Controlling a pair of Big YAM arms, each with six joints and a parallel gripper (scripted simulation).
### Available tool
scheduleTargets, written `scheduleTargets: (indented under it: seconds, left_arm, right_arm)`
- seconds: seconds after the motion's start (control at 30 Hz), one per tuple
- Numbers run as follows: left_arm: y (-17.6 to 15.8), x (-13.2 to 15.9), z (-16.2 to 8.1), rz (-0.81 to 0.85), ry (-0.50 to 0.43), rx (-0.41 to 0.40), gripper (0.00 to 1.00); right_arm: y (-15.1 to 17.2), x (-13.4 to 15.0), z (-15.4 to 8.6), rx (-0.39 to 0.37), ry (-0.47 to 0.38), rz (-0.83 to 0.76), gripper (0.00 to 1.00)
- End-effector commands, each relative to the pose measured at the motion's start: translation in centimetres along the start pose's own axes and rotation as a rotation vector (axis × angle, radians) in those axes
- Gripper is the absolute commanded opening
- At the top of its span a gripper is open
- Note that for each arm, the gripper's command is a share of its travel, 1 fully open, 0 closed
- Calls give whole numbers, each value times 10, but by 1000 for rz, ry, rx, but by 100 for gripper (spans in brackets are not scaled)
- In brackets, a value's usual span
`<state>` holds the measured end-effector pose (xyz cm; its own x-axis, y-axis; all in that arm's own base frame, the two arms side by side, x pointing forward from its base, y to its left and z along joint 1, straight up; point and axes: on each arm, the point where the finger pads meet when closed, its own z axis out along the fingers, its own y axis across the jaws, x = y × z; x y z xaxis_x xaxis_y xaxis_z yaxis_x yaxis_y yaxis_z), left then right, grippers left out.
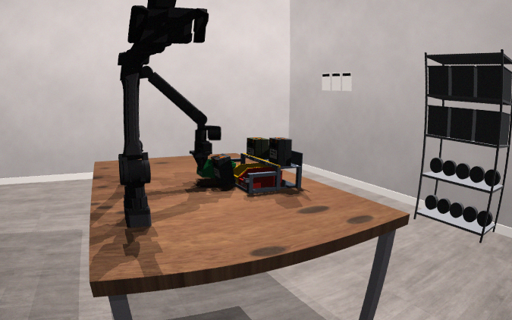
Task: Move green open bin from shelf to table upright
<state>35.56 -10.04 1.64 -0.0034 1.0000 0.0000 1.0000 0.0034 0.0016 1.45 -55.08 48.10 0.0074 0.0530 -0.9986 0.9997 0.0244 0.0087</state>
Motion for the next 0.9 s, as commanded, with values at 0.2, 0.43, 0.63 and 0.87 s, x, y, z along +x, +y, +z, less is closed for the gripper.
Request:
scheduleTargets:
  seconds: [0.2,0.43,0.63,0.87]
  left_arm:
    - [-5,-4,-3,1,-4,-11,0]
    - [-8,-4,-4,1,-4,-11,0]
    - [-10,-4,-3,1,-4,-10,0]
    - [-15,-4,-3,1,-4,-10,0]
  right_arm:
    - [-5,-19,-7,7,-53,-9,100]
    - [-5,-19,-7,7,-53,-9,100]
    - [-5,-19,-7,7,-53,-9,100]
    - [-5,-19,-7,7,-53,-9,100]
